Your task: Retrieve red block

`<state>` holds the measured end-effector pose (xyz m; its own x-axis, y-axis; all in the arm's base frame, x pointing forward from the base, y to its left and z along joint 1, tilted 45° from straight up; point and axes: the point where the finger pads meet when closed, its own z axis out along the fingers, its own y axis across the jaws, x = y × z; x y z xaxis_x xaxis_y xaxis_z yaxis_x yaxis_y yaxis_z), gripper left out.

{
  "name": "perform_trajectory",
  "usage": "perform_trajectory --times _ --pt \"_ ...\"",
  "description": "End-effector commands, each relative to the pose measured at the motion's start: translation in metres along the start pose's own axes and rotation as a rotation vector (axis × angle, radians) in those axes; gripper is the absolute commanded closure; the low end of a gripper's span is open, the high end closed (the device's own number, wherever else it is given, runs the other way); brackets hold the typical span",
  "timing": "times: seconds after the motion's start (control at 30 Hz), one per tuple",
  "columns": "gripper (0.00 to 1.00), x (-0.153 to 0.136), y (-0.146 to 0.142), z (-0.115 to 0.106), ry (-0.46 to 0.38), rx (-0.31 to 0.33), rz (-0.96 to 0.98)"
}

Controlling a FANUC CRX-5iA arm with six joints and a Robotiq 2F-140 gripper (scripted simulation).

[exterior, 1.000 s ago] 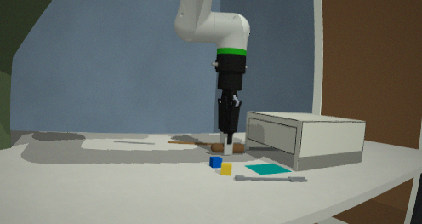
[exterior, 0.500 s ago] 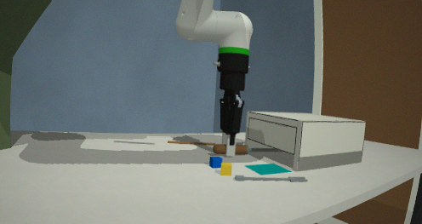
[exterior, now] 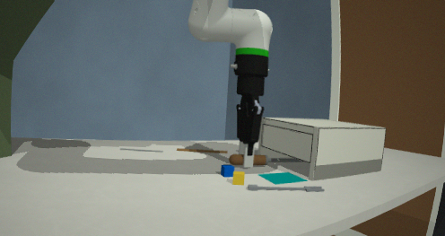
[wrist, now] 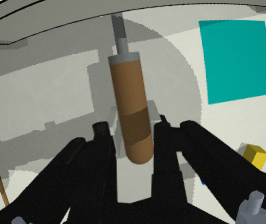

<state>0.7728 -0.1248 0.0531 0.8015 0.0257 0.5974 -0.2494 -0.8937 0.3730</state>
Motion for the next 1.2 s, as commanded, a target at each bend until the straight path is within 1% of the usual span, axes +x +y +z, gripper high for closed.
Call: perform_trajectory --times 0.0,0.3,1.17 --pt "1.00 0.0002 0.0071 -0.0001 0.000 0.000 0.000" --pt "1.00 0.0002 0.0131 -0.0001 0.000 0.000 0.000" --pt "1.00 0.0002 0.0133 -0.0001 0.000 0.000 0.000"
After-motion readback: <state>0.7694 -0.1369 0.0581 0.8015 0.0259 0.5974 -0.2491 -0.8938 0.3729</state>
